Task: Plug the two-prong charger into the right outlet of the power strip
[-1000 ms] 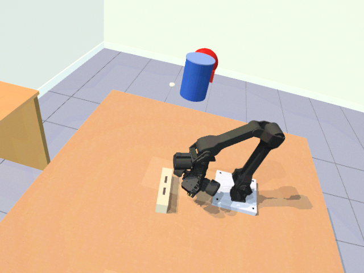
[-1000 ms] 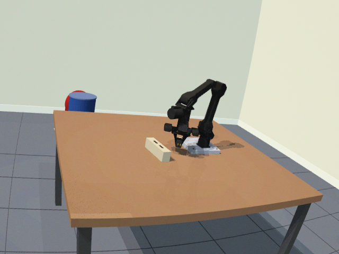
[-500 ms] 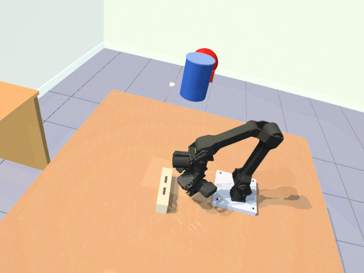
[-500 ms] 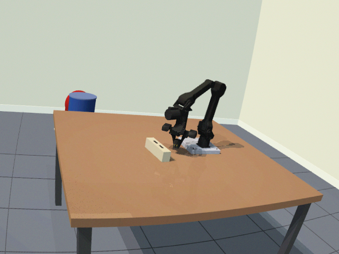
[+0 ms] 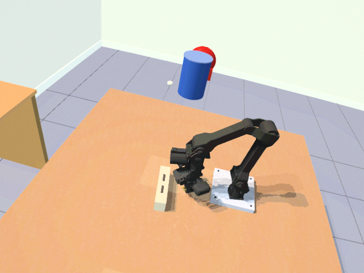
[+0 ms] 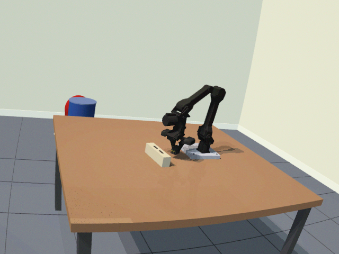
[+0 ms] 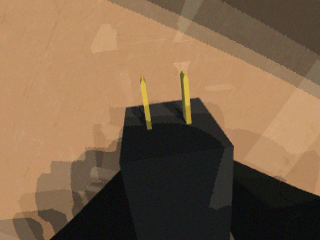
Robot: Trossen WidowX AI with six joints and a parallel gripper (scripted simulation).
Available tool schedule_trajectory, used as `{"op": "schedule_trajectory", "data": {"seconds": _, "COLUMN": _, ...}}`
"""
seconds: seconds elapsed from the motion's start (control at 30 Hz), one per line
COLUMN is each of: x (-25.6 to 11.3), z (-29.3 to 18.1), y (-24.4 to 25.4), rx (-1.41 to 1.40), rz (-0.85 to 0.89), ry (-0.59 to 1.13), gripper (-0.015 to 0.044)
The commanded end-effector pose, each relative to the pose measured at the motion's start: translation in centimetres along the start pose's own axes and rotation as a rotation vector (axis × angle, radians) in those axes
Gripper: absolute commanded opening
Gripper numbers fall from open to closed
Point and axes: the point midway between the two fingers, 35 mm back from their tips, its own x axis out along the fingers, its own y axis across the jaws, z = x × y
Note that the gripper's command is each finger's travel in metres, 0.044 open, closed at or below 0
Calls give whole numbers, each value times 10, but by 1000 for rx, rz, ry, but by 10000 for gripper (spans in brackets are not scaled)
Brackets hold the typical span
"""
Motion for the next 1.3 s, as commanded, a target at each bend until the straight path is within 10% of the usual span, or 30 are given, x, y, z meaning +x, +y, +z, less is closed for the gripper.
{"op": "schedule_trajectory", "data": {"seconds": 0.0, "x": 4, "z": -2, "y": -2, "rx": 78, "rz": 10, "ry": 2, "gripper": 0}}
{"op": "schedule_trajectory", "data": {"seconds": 1.27, "x": 16, "z": 6, "y": -25, "rx": 471, "rz": 34, "ry": 7, "gripper": 0}}
